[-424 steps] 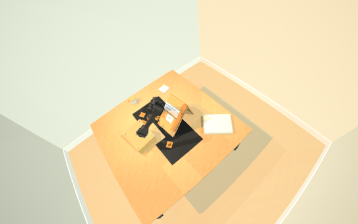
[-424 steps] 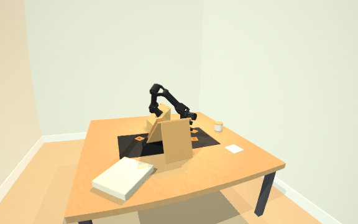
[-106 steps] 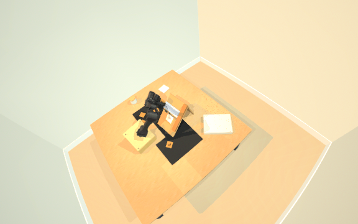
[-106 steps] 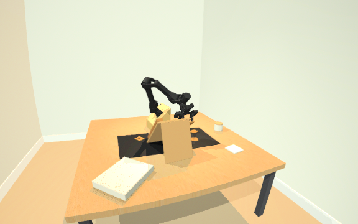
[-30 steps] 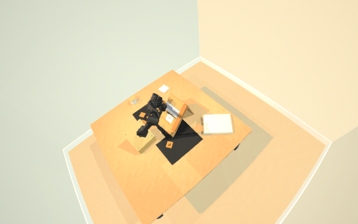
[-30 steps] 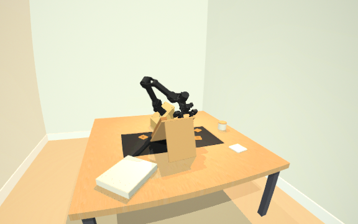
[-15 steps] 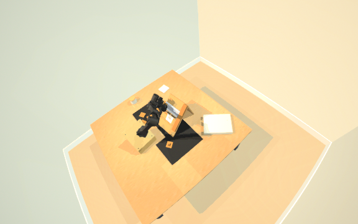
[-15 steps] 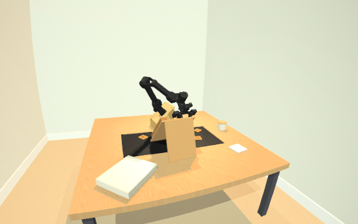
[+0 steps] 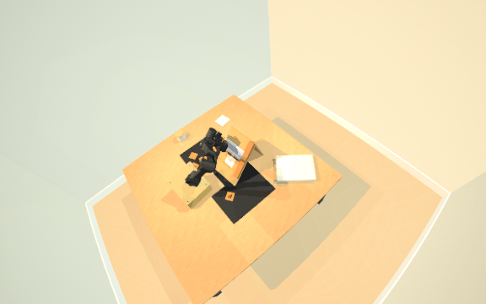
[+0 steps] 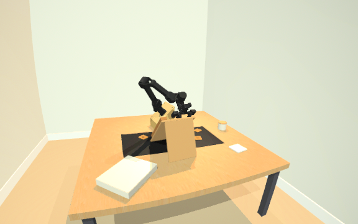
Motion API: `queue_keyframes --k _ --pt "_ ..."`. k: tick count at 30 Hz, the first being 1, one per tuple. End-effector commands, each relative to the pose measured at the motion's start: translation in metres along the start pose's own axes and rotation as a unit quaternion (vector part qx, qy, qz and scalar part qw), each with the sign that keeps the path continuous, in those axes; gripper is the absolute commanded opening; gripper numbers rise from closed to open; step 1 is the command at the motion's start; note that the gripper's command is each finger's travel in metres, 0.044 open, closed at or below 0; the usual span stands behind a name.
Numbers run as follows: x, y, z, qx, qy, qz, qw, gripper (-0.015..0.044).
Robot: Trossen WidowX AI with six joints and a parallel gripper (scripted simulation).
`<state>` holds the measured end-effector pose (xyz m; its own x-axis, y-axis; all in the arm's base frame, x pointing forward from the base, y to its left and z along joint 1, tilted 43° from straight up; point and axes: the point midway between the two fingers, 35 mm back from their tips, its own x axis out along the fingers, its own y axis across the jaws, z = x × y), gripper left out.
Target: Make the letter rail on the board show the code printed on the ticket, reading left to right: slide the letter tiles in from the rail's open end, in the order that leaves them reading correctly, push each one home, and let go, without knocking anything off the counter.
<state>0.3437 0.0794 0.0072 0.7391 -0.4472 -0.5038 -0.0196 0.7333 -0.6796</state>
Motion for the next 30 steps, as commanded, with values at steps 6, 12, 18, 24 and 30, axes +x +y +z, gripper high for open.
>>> queue_keyframes --k 6,12,18,24,30 --pt "-0.001 -0.006 0.002 0.001 -0.003 0.001 1.000 0.0000" --pt "-0.001 -0.009 0.002 0.001 -0.003 0.001 1.000 0.0000" --pt "-0.001 -0.012 0.002 0.001 -0.003 0.001 1.000 0.0000" --pt "-0.001 -0.012 0.002 0.001 -0.003 0.001 1.000 0.0000" --pt "0.000 -0.015 0.001 0.000 -0.003 0.001 1.000 0.0000"
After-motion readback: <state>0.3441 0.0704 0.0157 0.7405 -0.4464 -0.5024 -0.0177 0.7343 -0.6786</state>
